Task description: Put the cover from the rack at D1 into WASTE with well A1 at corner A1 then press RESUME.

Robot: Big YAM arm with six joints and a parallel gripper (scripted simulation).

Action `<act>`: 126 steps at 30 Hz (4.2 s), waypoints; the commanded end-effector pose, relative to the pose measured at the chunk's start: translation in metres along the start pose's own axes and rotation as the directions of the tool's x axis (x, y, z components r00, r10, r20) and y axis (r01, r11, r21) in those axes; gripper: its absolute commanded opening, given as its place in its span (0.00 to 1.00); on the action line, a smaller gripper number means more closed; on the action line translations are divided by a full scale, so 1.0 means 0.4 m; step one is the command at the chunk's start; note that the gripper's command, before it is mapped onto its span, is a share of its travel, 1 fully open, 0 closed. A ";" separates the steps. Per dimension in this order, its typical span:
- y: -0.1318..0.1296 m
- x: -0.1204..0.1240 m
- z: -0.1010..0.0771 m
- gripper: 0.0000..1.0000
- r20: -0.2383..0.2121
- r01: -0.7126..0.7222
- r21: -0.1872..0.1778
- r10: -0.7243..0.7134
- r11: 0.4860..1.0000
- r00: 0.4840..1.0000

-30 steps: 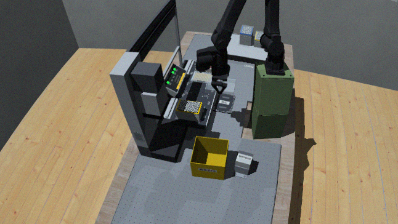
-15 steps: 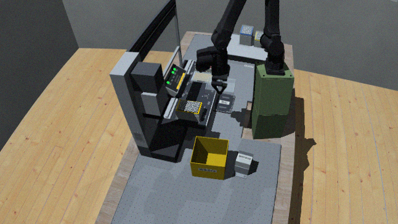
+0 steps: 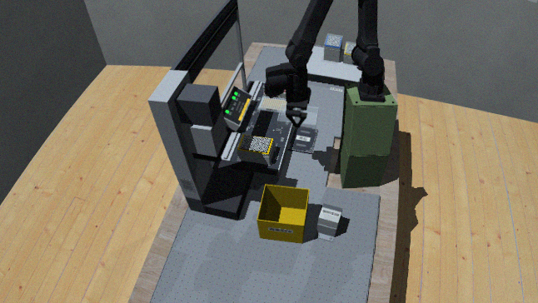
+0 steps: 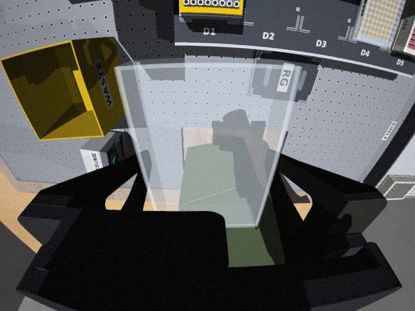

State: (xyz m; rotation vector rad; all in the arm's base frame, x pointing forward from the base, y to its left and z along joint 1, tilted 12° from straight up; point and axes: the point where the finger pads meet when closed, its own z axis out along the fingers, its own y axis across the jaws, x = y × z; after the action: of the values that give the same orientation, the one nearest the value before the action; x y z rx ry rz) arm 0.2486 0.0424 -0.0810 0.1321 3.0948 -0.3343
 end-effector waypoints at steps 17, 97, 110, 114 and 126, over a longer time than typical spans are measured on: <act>0.243 -0.045 -0.019 0.00 0.025 0.007 -0.016 -0.006 1.000 1.000; 0.668 -0.042 -0.031 0.00 0.028 0.021 -0.031 -0.020 0.999 0.999; 0.669 -0.041 -0.031 0.00 0.028 0.021 -0.031 -0.020 0.999 0.999; 0.694 -0.044 -0.039 0.00 0.035 0.024 -0.039 -0.023 0.999 0.999; 0.688 -0.045 -0.008 0.00 0.032 0.024 -0.036 -0.023 0.999 0.999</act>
State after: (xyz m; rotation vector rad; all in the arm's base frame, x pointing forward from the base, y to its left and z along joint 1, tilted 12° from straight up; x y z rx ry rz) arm 0.2779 0.2894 -0.1336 0.0926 3.0922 -0.3308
